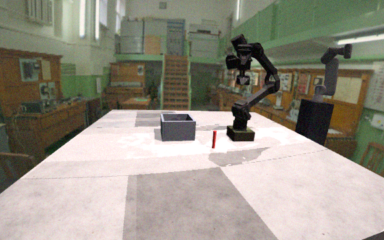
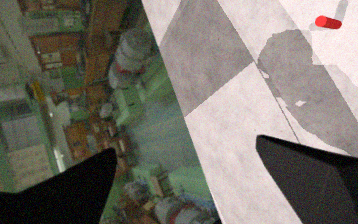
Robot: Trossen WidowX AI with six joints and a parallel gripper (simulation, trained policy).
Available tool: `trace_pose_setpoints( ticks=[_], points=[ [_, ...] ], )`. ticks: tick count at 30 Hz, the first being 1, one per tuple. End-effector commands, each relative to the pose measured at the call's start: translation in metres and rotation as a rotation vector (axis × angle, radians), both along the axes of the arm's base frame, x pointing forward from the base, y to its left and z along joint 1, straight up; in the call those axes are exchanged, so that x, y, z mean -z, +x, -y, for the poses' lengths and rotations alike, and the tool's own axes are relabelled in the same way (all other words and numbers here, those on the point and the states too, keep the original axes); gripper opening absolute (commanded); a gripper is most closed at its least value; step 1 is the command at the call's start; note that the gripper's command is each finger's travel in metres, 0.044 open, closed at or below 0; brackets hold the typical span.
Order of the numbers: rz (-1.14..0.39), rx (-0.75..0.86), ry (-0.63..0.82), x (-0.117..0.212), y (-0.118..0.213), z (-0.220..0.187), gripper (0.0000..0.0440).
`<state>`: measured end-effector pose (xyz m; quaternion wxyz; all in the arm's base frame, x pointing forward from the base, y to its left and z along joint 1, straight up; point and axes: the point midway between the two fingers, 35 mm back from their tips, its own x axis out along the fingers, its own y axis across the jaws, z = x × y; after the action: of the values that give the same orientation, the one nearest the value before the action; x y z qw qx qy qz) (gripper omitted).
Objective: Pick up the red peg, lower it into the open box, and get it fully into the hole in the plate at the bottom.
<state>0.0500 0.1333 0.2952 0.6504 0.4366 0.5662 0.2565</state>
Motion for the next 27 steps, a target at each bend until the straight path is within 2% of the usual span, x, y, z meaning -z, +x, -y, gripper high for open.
trace_pose_setpoints(
  ticks=[1,18,27],
  points=[
    [-0.071,0.049,-0.053,0.015,0.014,-0.002,0.044],
    [-0.472,0.326,-0.383,0.11,0.067,-0.003,0.044],
    [-0.612,0.485,-0.571,0.164,0.082,-0.003,0.044]
  ],
)
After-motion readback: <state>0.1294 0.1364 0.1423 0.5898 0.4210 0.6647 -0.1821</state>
